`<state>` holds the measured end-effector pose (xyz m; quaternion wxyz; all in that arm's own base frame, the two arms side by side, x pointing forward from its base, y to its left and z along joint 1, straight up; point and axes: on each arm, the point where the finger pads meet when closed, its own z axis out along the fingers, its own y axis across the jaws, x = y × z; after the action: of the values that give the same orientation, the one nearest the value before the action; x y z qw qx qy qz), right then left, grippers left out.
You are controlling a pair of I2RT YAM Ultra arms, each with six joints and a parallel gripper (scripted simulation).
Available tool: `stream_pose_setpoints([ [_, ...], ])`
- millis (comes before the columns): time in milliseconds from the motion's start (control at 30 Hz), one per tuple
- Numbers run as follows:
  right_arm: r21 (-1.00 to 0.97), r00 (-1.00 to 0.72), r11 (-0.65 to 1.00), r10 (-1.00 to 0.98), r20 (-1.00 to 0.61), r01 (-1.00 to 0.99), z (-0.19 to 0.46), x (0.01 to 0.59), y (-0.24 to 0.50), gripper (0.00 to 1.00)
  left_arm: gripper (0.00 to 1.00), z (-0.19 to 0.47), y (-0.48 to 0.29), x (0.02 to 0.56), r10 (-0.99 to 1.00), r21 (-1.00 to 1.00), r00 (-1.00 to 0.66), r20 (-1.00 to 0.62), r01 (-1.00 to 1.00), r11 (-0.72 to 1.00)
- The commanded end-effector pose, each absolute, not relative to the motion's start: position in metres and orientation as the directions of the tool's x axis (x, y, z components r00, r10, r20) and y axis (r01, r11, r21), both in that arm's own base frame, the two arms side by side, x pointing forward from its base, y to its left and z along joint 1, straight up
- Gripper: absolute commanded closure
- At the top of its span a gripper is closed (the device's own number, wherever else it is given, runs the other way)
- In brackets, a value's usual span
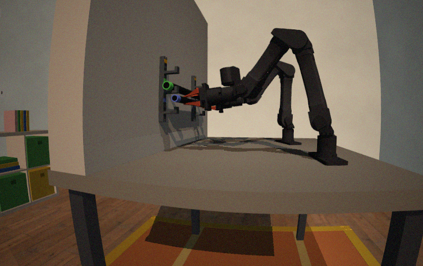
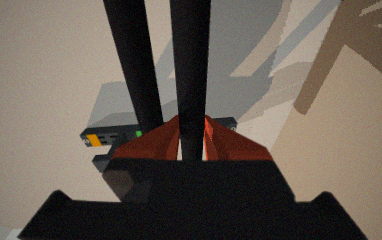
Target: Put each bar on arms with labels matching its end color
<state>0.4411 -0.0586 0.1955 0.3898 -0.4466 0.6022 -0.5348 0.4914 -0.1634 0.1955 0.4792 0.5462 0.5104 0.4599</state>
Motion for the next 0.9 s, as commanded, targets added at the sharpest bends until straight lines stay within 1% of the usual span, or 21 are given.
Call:
stream_pose_setpoints([
  [0, -1.000, -0.310, 0.000, -0.951, 0.000, 0.000, 0.240, 0.452, -0.067, 1.00, 1.00, 0.240, -0.162, 0.504, 0.999, 1.000, 0.048, 0.004, -0.002, -0.004],
  [867, -1.000, -0.310, 0.000, -0.951, 0.000, 0.001, 0.238, 0.473, -0.074, 1.00, 1.00, 0.238, -0.163, 0.526, 0.999, 1.000, 0.048, 0.004, -0.002, -0.004],
])
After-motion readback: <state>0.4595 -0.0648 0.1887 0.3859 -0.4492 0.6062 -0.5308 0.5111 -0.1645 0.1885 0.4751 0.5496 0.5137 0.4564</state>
